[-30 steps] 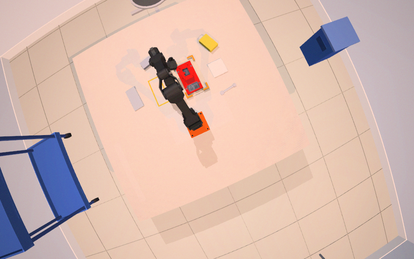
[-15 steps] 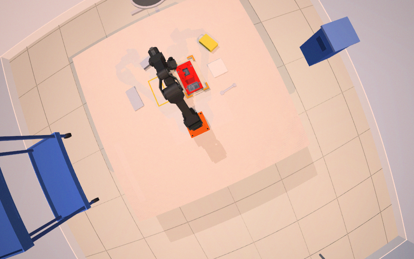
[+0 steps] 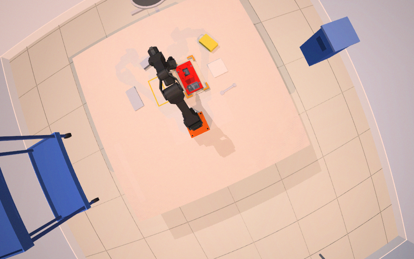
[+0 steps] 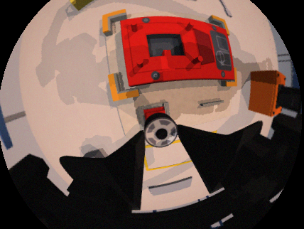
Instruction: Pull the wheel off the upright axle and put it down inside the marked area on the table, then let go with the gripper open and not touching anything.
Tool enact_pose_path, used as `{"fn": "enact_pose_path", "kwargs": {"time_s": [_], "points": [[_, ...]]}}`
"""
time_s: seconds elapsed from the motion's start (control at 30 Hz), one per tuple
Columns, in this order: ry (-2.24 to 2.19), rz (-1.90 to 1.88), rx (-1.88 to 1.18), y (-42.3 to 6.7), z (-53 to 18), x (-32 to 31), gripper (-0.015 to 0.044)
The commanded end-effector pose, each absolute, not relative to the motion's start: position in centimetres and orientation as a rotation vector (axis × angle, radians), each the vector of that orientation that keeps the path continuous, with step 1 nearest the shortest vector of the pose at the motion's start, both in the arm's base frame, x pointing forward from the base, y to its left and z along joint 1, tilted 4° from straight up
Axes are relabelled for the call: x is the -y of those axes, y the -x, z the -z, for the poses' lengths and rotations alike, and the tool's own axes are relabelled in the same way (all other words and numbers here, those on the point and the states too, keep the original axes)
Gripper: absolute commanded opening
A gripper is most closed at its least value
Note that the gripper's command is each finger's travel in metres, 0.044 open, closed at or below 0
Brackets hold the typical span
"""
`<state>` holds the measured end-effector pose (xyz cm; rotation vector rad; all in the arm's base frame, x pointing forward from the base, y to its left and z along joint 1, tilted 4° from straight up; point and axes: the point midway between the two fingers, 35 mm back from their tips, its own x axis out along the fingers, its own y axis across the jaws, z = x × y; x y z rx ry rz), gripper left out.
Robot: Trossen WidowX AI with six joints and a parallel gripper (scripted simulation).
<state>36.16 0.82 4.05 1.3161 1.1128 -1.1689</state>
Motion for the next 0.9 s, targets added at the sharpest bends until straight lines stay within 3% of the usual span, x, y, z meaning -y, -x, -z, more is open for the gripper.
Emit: {"fn": "enact_pose_path", "kwargs": {"time_s": [0.0, 0.87], "points": [[-1.315, 1.173, -1.112, -36.08, -4.22, -0.79, 0.0000], [-1.316, 1.173, -1.109, -36.02, -5.07, -0.78, 0.0000]]}}
